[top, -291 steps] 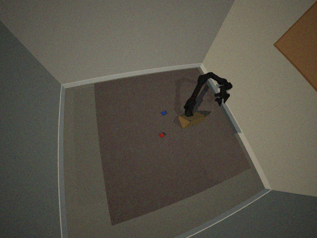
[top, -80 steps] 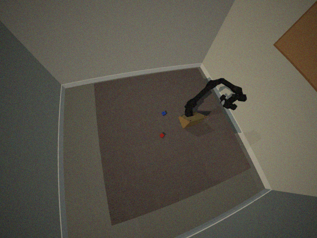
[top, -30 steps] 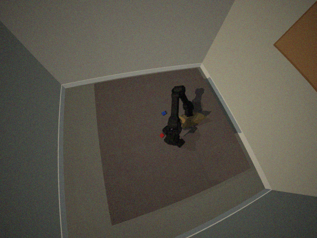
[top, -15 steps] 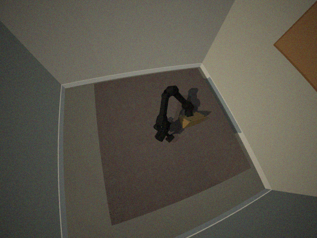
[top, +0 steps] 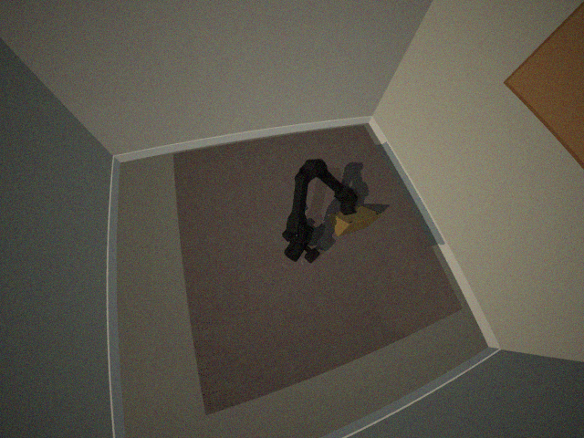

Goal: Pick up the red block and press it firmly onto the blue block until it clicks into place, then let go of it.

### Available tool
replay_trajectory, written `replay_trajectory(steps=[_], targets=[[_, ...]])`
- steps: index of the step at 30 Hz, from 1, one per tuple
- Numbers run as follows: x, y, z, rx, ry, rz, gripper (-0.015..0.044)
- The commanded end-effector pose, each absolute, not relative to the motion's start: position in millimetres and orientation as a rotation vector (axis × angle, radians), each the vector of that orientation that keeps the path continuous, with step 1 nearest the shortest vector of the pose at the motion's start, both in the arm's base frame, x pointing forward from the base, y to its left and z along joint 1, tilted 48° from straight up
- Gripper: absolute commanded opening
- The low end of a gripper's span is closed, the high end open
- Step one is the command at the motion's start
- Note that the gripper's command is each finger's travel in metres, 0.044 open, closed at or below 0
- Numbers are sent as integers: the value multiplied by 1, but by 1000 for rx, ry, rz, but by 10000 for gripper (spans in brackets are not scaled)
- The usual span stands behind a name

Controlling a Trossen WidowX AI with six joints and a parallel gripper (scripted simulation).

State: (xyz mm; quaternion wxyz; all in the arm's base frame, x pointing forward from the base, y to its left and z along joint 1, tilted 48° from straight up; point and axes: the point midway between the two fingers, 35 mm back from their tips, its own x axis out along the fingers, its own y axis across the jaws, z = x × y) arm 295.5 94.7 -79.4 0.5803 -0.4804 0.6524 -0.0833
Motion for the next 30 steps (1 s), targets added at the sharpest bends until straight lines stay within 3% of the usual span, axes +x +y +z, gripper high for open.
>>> replay_trajectory(steps=[1, 8, 19, 27, 30], targets=[[295, 90, -83, -1134, 1525, -193, 440], [296, 84, -89, -1134, 1525, -194, 440], [296, 84, -89, -1134, 1525, -194, 151], [296, 84, -89, -1134, 1525, -194, 98], [296, 86, -87, -1134, 1525, -193, 19]])
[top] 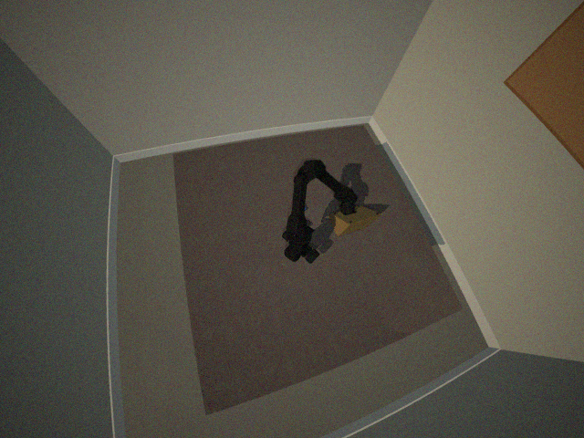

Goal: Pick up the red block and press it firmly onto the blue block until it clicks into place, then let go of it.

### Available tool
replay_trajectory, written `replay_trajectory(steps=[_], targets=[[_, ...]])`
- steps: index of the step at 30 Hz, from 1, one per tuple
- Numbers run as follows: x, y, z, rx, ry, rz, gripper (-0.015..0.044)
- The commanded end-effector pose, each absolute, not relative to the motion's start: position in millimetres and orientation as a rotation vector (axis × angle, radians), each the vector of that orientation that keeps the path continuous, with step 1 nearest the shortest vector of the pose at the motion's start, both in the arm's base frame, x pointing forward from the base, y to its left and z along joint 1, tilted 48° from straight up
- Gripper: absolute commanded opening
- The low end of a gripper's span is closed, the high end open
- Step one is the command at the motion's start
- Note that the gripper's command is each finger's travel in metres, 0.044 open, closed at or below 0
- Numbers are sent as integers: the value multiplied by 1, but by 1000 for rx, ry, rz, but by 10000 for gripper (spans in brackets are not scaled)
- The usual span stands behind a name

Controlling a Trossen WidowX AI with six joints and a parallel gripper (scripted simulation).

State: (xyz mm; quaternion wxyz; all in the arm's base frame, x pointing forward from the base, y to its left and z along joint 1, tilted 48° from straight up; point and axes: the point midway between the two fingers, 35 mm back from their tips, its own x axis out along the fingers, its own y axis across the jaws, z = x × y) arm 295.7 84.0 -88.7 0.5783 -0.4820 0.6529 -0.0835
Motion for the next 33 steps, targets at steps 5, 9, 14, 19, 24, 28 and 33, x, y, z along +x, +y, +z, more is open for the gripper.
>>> replay_trajectory(steps=[5, 9, 14, 19, 24, 28, 33], targets=[[296, 104, -75, -1132, 1524, -188, 0], [294, 119, -64, -1130, 1525, -186, 0], [290, 137, -50, -1129, 1525, -184, 0], [285, 154, -34, -1130, 1526, -185, 0], [278, 170, -18, -1131, 1526, -188, 0], [276, 175, -12, -1131, 1526, -189, 0], [277, 162, -1, -1114, 1522, -199, 0]])
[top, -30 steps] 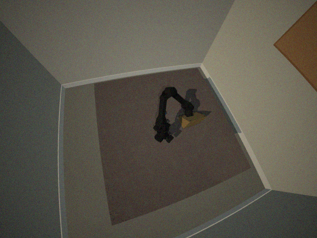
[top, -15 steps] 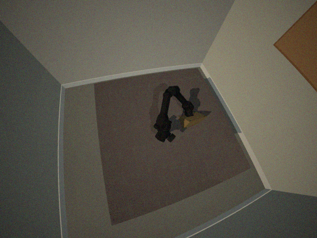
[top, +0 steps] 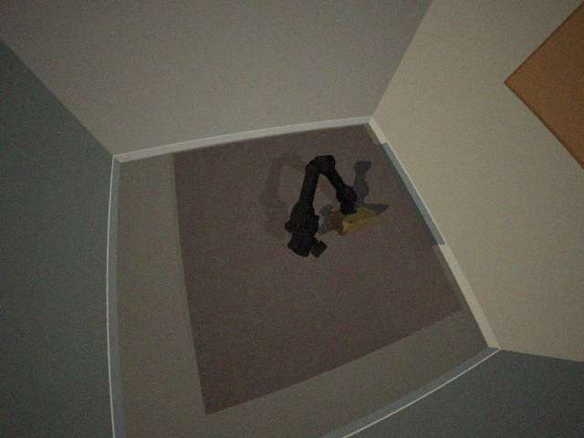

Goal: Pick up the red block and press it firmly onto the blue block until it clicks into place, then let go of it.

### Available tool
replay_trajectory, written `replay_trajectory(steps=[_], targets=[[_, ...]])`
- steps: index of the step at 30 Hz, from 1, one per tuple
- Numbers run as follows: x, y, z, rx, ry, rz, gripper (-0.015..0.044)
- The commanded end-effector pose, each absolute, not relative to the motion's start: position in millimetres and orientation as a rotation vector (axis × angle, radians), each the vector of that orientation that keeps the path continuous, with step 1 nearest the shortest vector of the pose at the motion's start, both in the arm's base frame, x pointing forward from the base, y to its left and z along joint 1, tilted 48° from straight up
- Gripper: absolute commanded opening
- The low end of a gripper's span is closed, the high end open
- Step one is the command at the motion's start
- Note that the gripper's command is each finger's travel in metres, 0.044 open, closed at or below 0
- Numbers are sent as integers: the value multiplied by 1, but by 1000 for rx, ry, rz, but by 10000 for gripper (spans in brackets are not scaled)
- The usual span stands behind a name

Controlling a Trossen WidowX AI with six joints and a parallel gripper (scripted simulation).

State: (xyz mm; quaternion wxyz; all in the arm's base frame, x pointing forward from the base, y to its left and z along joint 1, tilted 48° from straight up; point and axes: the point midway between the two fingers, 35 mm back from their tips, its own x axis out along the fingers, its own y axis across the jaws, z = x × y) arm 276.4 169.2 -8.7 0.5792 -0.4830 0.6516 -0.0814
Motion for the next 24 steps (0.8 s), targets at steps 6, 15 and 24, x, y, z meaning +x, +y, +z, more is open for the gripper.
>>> replay_trajectory(steps=[6, 15, 24], targets=[[278, 140, 19, -1084, 1514, -217, 0], [276, 105, 45, -1042, 1502, -246, 0], [267, 69, 68, -1002, 1488, -282, 0]])
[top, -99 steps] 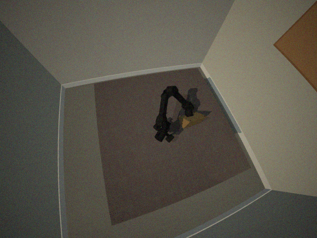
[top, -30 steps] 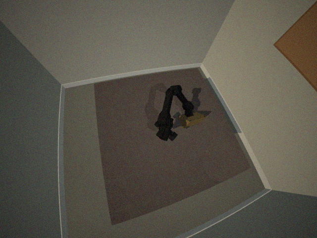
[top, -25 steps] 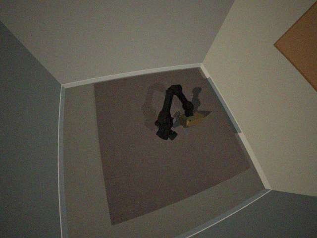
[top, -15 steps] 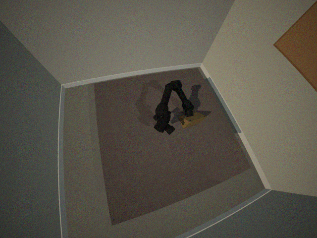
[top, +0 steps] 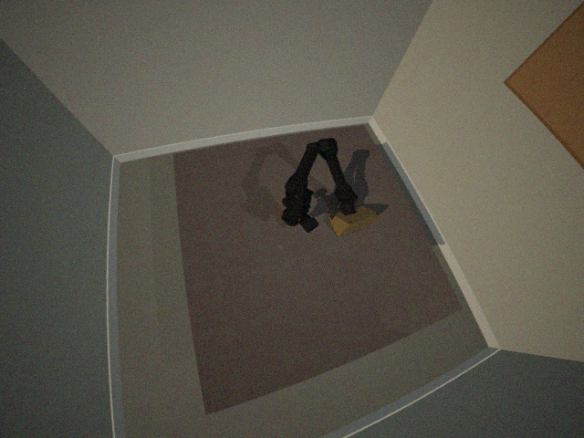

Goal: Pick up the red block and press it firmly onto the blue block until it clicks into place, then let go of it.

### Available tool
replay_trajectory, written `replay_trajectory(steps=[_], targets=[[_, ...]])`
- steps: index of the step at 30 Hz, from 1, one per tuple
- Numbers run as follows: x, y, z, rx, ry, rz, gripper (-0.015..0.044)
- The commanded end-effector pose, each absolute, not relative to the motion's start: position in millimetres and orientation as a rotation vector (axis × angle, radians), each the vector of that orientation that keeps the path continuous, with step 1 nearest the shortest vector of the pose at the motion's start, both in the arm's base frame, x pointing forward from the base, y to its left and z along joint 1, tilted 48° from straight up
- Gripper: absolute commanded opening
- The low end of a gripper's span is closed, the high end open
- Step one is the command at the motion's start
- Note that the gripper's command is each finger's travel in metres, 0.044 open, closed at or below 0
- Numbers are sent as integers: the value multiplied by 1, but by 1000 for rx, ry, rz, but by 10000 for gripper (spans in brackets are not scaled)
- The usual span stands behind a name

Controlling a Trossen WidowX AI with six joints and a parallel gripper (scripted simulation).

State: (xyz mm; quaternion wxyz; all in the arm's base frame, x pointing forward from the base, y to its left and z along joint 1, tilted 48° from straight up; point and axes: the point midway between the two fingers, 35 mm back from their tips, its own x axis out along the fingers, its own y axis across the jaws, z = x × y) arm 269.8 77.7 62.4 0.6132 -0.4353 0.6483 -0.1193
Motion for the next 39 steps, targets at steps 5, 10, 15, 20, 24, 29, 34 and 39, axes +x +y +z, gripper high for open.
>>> replay_trajectory(steps=[5, 10, 15, 20, 24, 29, 34, 39], targets=[[259, 49, 78, -980, 1479, -304, 0], [250, 29, 87, -960, 1471, -328, 0], [241, 10, 94, -939, 1462, -354, 0], [230, -9, 100, -918, 1452, -383, 0], [220, -23, 103, -903, 1445, -408, 0], [216, -30, 102, -897, 1442, -417, 0], [218, -42, 88, -897, 1442, -418, 0], [219, -46, 85, -898, 1441, -418, 0]])
